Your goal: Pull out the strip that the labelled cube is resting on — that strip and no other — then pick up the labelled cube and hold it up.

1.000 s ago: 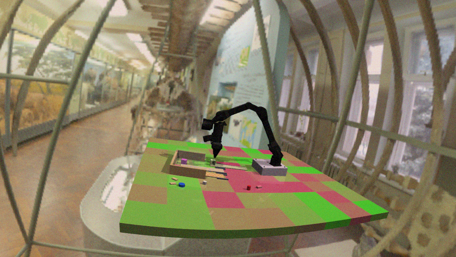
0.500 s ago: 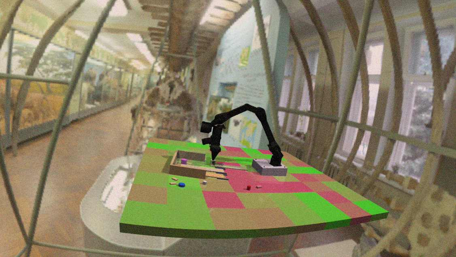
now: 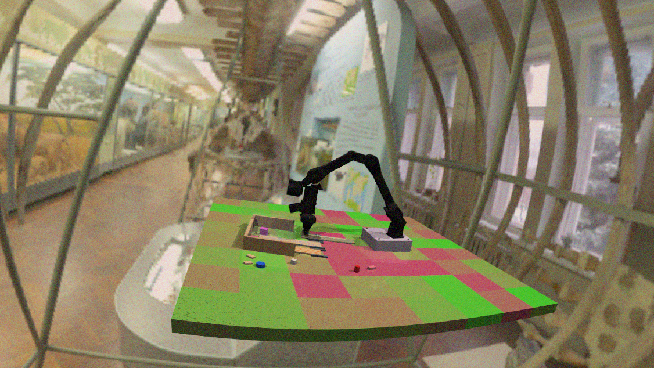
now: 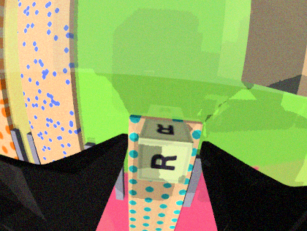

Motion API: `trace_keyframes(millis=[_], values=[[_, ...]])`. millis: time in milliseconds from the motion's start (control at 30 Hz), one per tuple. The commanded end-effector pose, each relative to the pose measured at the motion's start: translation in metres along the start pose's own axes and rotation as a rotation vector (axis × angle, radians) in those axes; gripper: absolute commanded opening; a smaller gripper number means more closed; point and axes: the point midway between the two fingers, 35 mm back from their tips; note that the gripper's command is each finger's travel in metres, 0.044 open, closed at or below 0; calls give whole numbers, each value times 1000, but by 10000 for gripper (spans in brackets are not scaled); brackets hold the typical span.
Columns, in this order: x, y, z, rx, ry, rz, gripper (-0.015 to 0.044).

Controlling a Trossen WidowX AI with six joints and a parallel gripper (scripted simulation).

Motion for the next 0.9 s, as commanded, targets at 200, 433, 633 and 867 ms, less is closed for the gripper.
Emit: trace_keyframes(millis=[200,433,633,867], values=[[0,-7,-3,7,-5,1,250],[0,-5,-1,3,0,0,125],[0,-5,-1,3,0,0,65],[-1,8,-17,5,-2,0,0]])
Point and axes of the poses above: the point midway between the two fingers, 35 mm back from their tips, its own y axis back along the fingers, its own x axis across the jaws, z = x × y, and after that the axes turned 4 degrees about -y, right-handed
